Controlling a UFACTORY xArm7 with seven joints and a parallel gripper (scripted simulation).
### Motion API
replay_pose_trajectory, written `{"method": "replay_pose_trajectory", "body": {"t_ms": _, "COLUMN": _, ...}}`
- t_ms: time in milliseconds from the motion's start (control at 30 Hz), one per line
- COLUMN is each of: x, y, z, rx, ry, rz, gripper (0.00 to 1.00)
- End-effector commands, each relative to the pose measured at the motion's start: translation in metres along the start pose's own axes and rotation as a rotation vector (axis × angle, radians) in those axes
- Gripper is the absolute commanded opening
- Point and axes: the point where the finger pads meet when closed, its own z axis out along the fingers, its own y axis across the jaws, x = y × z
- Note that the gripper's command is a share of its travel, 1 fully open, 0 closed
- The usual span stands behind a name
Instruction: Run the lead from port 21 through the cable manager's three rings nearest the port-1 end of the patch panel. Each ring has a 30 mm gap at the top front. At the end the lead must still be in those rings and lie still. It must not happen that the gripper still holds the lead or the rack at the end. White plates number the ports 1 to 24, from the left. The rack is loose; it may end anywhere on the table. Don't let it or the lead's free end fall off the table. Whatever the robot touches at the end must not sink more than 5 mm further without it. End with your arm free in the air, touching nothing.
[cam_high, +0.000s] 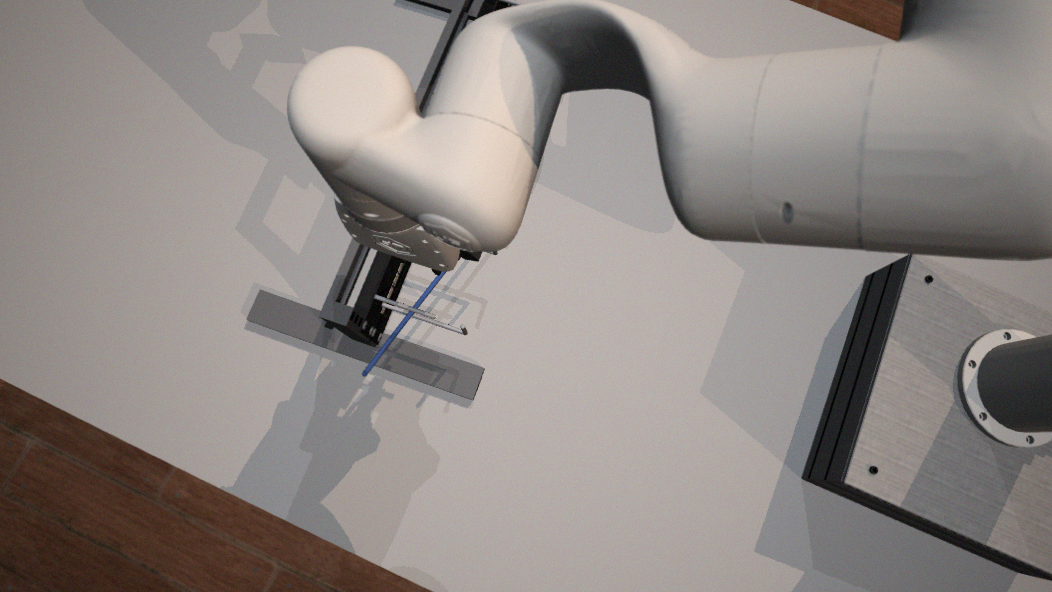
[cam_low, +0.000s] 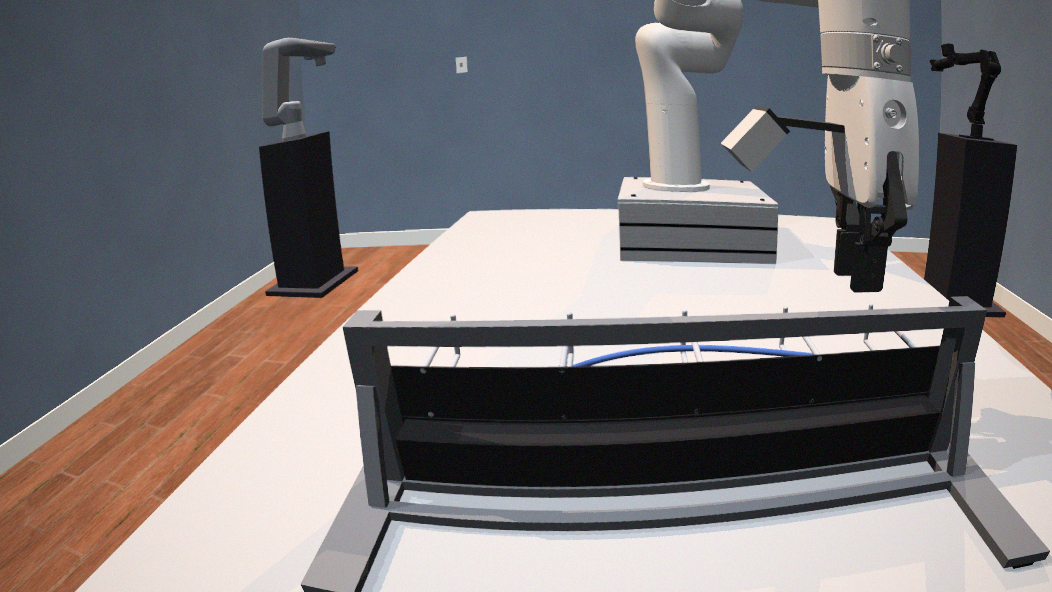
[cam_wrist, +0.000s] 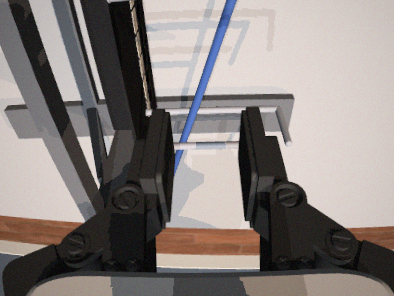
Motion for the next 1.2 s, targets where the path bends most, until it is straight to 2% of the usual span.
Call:
{"method": "replay_pose_trajectory", "body": {"t_ms": 0, "x": -0.0001, "y": -0.0016, "z": -0.0066, "rx": 0.006, "ry": -0.001, "rz": 0.000, "gripper": 0.33}}
{"method": "replay_pose_trajectory", "body": {"t_ms": 133, "x": -0.0001, "y": -0.0016, "z": -0.0071, "rx": 0.006, "ry": -0.001, "rz": 0.000, "gripper": 0.33}}
{"method": "replay_pose_trajectory", "body": {"t_ms": 167, "x": -0.0001, "y": -0.0016, "z": -0.0071, "rx": 0.006, "ry": -0.001, "rz": 0.000, "gripper": 0.00}}
{"method": "replay_pose_trajectory", "body": {"t_ms": 1167, "x": -0.0001, "y": -0.0016, "z": -0.0071, "rx": 0.006, "ry": -0.001, "rz": 0.000, "gripper": 0.00}}
